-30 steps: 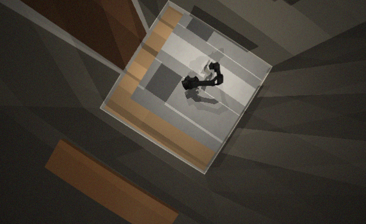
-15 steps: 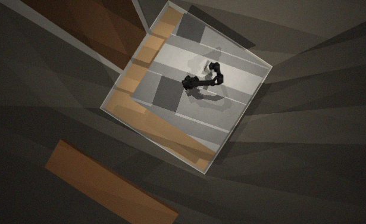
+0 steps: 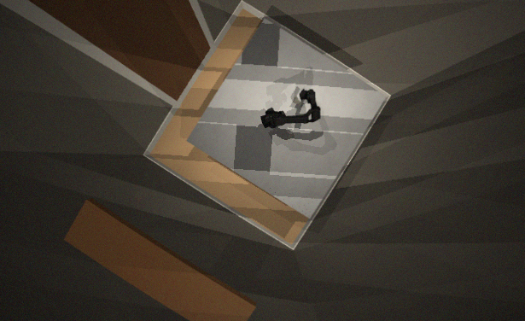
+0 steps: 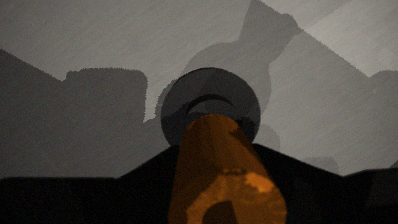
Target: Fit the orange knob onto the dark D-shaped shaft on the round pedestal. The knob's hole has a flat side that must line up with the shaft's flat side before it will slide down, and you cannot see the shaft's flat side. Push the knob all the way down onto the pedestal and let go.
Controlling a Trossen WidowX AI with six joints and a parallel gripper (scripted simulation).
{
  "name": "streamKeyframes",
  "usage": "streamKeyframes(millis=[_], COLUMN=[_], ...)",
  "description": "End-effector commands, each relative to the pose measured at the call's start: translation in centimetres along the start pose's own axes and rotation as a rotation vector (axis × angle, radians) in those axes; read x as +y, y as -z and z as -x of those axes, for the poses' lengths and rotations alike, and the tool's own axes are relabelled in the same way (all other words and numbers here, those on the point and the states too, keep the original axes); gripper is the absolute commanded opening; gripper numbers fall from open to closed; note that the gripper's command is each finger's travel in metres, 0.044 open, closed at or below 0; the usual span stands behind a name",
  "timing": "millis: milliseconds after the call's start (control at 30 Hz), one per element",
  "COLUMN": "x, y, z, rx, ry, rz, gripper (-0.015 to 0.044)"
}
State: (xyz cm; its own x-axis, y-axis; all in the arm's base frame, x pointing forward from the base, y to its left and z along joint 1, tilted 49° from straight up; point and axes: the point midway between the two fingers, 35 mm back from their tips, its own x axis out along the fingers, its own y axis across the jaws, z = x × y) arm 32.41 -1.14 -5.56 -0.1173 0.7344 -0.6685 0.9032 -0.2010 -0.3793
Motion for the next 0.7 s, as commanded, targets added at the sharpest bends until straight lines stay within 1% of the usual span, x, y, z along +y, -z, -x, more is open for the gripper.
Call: streamKeyframes(millis=[0,667], x=[0.20,-0.19], y=[0.01,-0.35], z=[-0.09,-0.38], rx=[0.002,0.002], ry=[-0.004,-0.004], rz=[-0.020,-0.020], gripper=[0.0000,0.0000])
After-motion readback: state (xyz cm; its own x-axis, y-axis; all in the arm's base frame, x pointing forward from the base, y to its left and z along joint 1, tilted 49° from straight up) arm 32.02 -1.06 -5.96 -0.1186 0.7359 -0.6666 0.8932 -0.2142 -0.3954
